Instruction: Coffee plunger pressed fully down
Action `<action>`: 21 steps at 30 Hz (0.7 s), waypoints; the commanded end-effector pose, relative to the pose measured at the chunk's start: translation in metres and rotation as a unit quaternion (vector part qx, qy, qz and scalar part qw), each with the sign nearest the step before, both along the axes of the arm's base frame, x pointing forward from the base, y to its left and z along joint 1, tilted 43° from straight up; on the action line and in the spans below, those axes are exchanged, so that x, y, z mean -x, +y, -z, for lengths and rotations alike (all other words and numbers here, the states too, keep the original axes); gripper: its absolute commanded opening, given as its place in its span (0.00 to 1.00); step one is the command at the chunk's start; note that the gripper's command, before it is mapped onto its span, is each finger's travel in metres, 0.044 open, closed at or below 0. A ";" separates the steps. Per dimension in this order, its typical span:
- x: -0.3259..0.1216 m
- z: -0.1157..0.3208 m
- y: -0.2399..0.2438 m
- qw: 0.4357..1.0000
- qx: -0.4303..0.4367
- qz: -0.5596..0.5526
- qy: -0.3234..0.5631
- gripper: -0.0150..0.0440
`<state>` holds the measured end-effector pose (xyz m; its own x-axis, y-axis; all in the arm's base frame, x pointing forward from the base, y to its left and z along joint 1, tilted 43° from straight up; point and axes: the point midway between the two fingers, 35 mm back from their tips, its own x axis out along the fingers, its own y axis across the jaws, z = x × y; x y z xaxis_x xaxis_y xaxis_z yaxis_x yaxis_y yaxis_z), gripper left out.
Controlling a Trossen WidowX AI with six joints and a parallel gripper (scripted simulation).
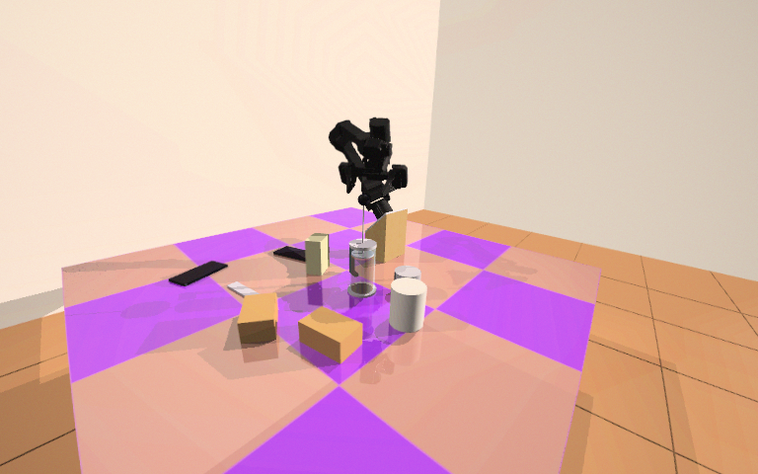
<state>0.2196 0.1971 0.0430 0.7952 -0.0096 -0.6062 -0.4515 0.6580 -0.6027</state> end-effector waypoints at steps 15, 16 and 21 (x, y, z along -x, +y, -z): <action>-0.012 0.012 -0.004 1.000 0.006 -0.001 0.003 0.69; -0.012 0.012 -0.004 1.000 0.006 -0.001 0.003 0.64; -0.012 0.012 -0.004 1.000 0.006 -0.001 0.003 0.46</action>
<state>0.2313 0.1932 0.0315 0.7944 -0.0160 -0.6072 -0.4513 0.6535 -0.6077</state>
